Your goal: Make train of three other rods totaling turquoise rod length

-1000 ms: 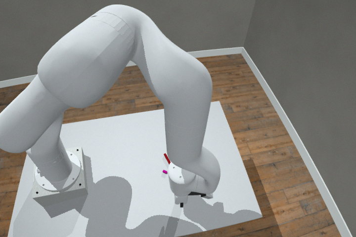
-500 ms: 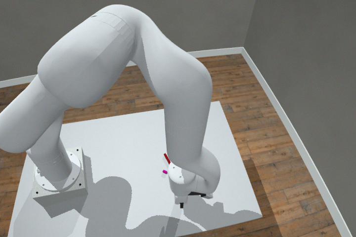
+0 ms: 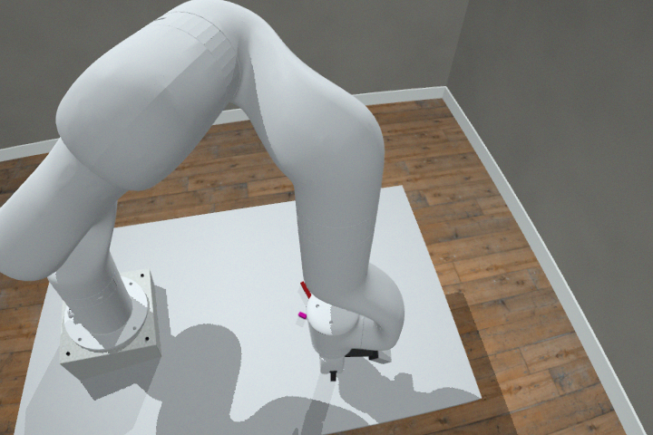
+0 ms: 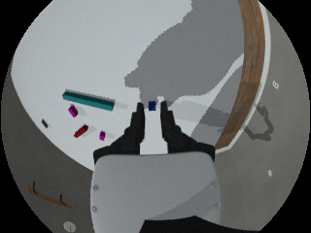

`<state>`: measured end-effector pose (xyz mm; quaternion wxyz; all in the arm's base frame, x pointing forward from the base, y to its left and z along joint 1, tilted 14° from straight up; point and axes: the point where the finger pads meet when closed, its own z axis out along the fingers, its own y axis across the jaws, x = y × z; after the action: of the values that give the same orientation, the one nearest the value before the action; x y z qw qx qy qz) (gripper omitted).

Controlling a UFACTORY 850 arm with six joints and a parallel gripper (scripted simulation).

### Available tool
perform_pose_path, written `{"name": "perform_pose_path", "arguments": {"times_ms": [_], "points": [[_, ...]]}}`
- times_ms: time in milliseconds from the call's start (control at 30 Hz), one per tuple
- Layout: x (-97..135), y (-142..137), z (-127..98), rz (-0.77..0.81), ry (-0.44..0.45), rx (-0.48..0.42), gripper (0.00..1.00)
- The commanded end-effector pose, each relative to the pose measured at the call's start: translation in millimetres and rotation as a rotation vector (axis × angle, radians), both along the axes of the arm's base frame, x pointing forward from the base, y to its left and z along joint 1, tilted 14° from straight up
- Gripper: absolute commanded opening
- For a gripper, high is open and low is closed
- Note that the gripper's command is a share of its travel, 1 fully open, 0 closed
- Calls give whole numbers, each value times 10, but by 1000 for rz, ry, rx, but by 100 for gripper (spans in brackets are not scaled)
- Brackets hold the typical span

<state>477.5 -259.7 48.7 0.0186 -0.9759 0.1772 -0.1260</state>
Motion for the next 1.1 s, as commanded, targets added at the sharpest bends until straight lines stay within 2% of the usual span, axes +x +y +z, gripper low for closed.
{"name": "perform_pose_path", "arguments": {"times_ms": [0, 433, 700, 867, 900, 1067], "points": [[-15, -3, 83, 0, 4, 2, 24], [-143, 0, 582, 0, 4, 2, 24], [-183, 1, 737, 0, 4, 2, 24], [-189, 1, 761, 0, 4, 2, 24], [-189, 1, 761, 0, 4, 2, 100], [-189, 1, 761, 0, 4, 2, 100]]}}
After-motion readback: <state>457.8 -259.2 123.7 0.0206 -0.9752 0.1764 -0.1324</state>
